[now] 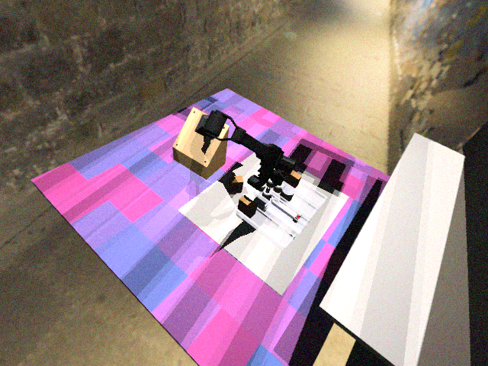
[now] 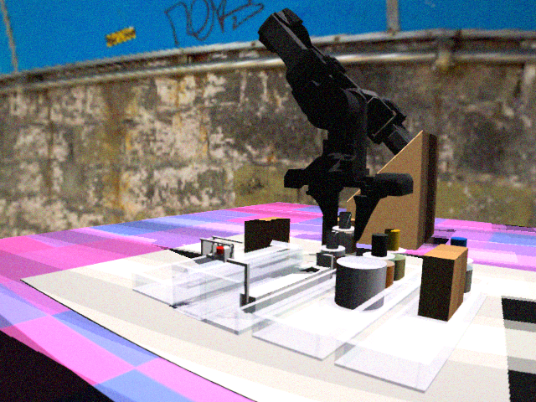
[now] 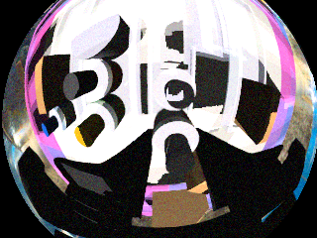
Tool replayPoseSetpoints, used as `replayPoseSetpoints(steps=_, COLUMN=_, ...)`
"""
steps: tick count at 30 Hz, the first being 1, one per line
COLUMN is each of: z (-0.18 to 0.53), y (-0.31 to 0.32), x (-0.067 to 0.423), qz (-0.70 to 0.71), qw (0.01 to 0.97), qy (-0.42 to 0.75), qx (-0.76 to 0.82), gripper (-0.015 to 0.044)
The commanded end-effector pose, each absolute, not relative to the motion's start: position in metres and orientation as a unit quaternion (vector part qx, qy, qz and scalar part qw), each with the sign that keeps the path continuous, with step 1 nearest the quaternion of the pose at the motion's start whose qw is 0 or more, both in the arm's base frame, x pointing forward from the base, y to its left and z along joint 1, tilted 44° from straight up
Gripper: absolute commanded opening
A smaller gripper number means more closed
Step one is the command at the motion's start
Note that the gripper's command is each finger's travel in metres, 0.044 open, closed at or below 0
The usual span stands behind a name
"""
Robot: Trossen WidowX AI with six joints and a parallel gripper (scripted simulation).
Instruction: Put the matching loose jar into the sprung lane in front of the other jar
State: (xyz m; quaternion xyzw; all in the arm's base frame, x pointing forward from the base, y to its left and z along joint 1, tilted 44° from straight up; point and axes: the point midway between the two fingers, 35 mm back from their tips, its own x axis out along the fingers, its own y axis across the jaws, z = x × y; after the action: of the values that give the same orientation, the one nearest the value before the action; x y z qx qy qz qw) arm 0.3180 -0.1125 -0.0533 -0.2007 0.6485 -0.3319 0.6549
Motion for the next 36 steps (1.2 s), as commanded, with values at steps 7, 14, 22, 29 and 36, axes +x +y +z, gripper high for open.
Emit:
replayPoseSetpoints(steps=7, z=-0.0509, y=-0.1112, x=0.3255, qz=-0.333, qw=0.664, qy=0.639, qx=-0.2, gripper=0.0)
replayPoseSetpoints(steps=14, z=-0.0508, y=-0.1113, x=0.326, qz=-0.333, qw=0.664, qy=0.639, qx=-0.2, gripper=0.0)
replayPoseSetpoints(steps=22, z=-0.0507, y=-0.1115, x=0.3271, qz=-0.333, qw=0.664, qy=0.639, qx=-0.2, gripper=0.0)
replayPoseSetpoints(steps=29, z=-0.0506, y=-0.1116, x=0.328, qz=-0.333, qw=0.664, qy=0.639, qx=-0.2, gripper=0.0)
replayPoseSetpoints(steps=36, z=-0.0505, y=-0.1118, x=0.329, qz=-0.333, qw=0.664, qy=0.639, qx=-0.2, gripper=0.0)
